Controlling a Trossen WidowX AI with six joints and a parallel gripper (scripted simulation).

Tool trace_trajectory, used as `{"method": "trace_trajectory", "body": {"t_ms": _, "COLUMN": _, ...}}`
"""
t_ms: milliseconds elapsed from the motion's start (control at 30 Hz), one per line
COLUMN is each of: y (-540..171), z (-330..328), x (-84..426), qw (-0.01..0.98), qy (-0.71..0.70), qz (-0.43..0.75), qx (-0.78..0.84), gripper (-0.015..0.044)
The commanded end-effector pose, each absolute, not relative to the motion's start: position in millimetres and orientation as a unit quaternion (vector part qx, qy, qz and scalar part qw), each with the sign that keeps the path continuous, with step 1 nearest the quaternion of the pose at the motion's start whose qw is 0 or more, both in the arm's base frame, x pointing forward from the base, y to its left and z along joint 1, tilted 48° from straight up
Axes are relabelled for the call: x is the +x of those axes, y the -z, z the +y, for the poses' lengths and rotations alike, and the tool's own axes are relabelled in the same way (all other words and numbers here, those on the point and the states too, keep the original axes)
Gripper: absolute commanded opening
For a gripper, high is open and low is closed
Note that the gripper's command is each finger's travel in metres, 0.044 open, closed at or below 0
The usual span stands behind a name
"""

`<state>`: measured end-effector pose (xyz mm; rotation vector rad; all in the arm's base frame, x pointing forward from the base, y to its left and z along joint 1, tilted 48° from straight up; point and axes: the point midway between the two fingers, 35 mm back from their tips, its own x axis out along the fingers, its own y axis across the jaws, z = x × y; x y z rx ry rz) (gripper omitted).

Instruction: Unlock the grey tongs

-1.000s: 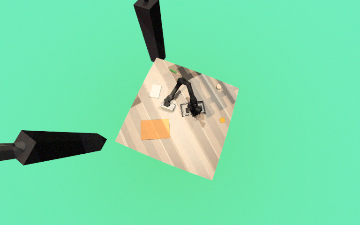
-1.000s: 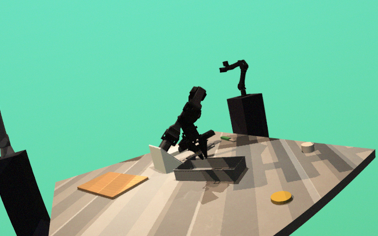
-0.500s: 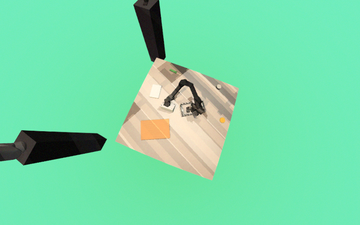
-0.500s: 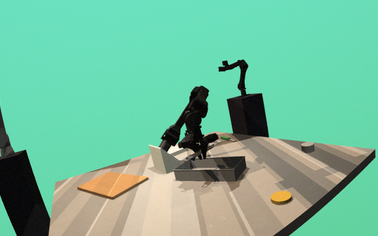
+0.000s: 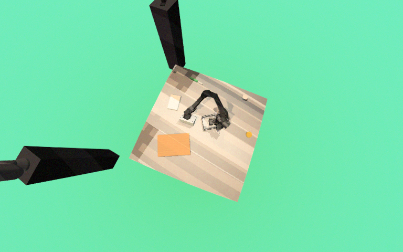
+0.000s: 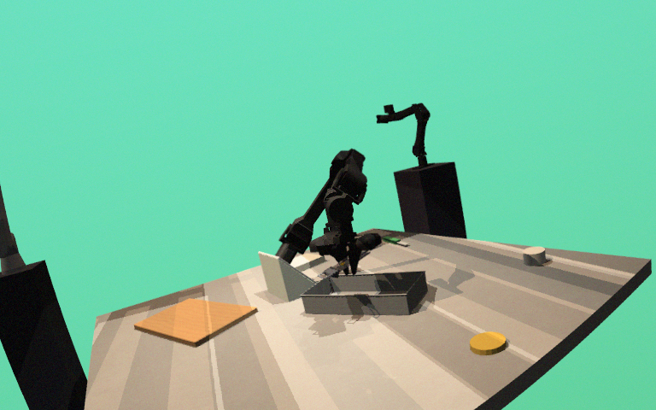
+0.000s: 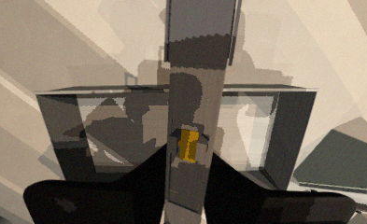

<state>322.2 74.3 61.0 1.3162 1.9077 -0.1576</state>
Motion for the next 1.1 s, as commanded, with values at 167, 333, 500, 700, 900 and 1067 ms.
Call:
{"method": "trace_trajectory", "body": {"t_ms": 167, "y": -52, "z": 59, "x": 328, "qw": 0.393, "qy": 0.081, "qz": 0.748, "qx": 0.529, "gripper": -0.015}}
{"method": "trace_trajectory", "body": {"t_ms": 333, "y": -43, "z": 45, "x": 333, "qw": 0.385, "qy": 0.098, "qz": 0.742, "qx": 0.54, "gripper": -0.015}}
{"method": "trace_trajectory", "body": {"t_ms": 500, "y": -30, "z": 23, "x": 337, "qw": 0.372, "qy": 0.126, "qz": 0.736, "qx": 0.552, "gripper": -0.015}}
{"method": "trace_trajectory", "body": {"t_ms": 700, "y": -7, "z": -16, "x": 342, "qw": 0.347, "qy": 0.174, "qz": 0.725, "qx": 0.569, "gripper": -0.015}}
{"method": "trace_trajectory", "body": {"t_ms": 900, "y": 17, "z": -56, "x": 339, "qw": 0.321, "qy": 0.217, "qz": 0.713, "qx": 0.584, "gripper": -0.015}}
{"method": "trace_trajectory", "body": {"t_ms": 1067, "y": 37, "z": -86, "x": 333, "qw": 0.295, "qy": 0.25, "qz": 0.703, "qx": 0.596, "gripper": -0.015}}
